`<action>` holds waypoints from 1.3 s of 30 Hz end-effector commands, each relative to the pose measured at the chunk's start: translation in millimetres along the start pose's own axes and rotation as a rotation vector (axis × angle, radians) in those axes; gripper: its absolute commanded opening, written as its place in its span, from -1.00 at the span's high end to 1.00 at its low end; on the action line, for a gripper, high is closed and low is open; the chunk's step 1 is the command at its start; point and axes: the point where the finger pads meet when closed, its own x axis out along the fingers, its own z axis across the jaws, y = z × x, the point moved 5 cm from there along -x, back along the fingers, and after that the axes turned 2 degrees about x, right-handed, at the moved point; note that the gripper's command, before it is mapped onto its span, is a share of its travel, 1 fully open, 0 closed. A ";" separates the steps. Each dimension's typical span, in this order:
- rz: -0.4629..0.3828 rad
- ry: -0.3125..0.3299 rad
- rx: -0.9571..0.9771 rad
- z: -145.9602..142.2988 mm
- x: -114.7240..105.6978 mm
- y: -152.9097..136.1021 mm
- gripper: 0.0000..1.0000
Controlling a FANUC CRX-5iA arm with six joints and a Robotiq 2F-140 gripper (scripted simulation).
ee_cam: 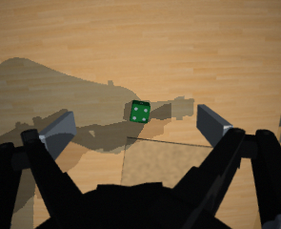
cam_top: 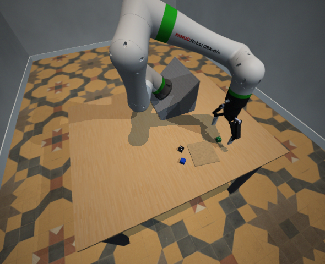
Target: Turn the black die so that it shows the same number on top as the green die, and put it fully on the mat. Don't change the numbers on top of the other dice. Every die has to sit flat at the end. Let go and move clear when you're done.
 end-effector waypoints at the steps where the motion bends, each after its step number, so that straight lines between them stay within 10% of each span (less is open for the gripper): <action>1: 0.000 0.000 0.000 0.1 -5.4 0.1 -1.00; 17: 0.000 0.000 0.000 0.1 -84.1 0.1 -1.00; 31: 0.000 0.000 -0.002 0.2 -89.8 -0.7 -1.00; 39: 0.004 -0.001 -0.206 4.1 -94.4 -88.9 -1.00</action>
